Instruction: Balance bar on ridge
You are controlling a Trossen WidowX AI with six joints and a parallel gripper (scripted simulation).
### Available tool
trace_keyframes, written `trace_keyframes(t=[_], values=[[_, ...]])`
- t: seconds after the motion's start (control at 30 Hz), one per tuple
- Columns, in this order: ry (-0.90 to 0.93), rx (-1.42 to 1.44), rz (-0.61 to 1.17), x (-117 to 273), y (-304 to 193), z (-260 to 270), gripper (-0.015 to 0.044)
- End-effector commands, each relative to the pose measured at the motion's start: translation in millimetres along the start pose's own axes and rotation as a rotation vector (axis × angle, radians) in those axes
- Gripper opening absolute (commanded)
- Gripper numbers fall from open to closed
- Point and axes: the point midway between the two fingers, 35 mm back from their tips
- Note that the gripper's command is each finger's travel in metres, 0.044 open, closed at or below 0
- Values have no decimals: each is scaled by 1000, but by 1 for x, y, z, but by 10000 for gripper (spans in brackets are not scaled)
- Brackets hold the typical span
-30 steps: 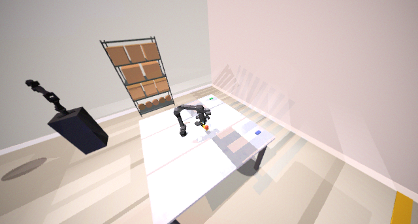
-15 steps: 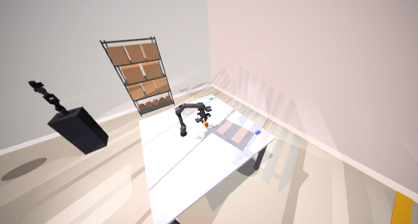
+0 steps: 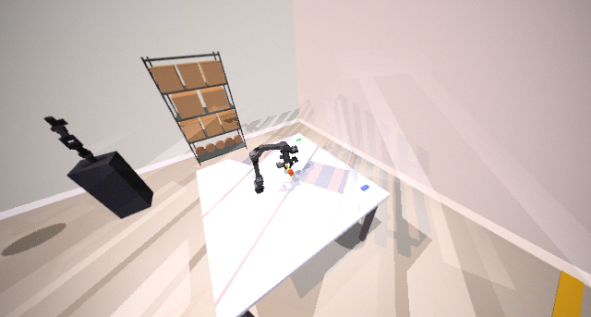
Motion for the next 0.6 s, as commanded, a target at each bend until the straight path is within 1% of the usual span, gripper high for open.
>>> trace_keyframes(t=[0.0,0.57], values=[[7,-30,-2,-1,11,-6,0],[6,-182,-8,-1,71,-25,0]])
Point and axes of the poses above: the point midway between the two fingers, 35 mm back from their tips, its own x axis back along the fingers, its own z axis across the jaws, y = z × x, and after that the axes turned 8 degrees about x, right-handed
